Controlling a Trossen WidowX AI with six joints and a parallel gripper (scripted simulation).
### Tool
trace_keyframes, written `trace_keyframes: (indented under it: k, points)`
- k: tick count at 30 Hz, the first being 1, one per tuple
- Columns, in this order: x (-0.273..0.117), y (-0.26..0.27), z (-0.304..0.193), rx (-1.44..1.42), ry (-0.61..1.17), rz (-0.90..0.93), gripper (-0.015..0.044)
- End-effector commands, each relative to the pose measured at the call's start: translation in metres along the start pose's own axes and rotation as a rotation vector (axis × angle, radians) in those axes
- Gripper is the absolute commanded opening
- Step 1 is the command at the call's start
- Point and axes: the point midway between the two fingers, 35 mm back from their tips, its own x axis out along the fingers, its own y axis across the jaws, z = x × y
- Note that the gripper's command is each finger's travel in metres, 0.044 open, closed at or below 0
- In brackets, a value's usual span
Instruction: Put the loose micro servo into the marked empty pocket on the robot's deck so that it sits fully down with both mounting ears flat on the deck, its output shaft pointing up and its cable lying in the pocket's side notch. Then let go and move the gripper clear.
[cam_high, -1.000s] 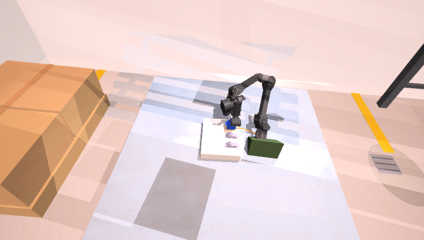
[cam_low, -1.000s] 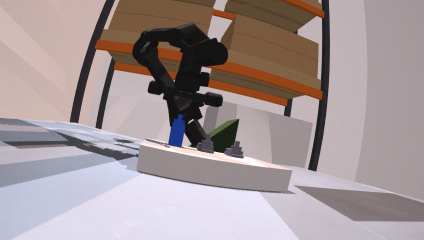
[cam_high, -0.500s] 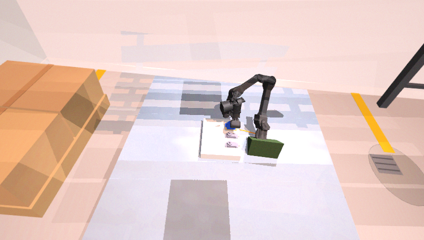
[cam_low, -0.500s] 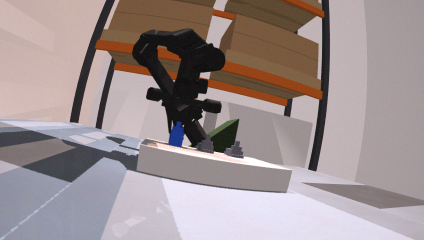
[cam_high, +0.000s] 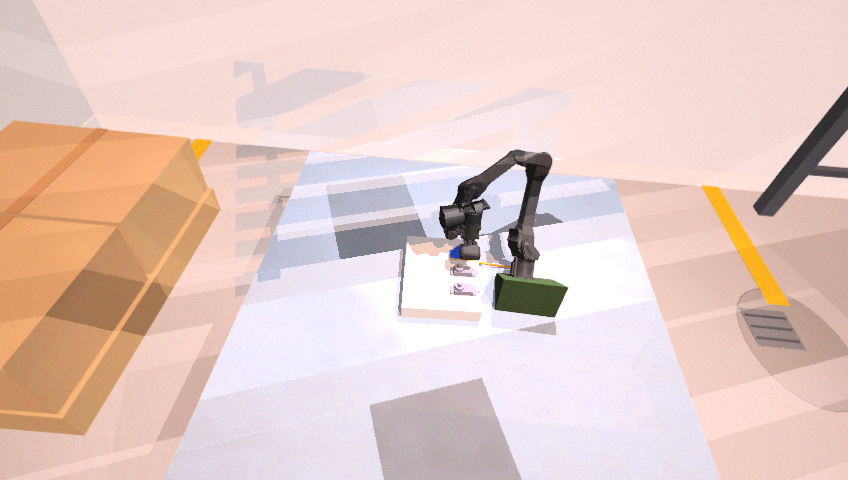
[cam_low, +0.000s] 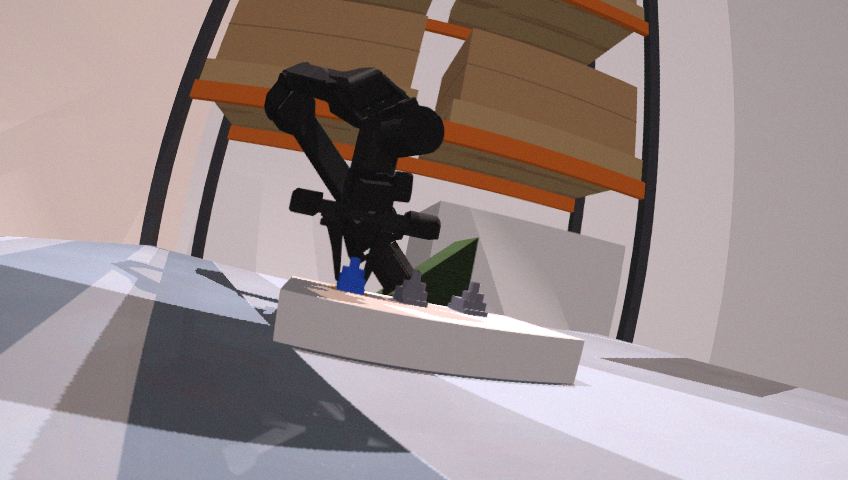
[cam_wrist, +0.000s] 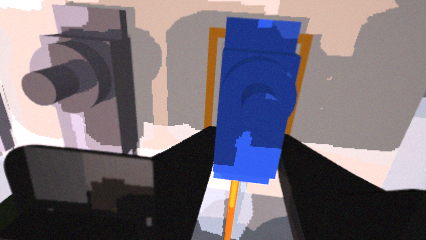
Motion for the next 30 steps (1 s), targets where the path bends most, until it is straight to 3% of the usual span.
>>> trace_keyframes:
  k: [1,2,9,20,30]
  points:
    - [0.003,-0.001,0.001,-0.004,-0.008,-0.004,0.0000]
    - [0.004,-0.001,0.001,-0.004,-0.008,-0.004,0.0000]
    - [0.002,0.000,-0.001,-0.004,-0.008,-0.004,0.0184]
    - [-0.033,-0.001,-0.001,-0.004,-0.007,-0.003,0.0187]
    - [-0.073,-0.003,0.061,-0.004,-0.013,-0.003,0.0440]
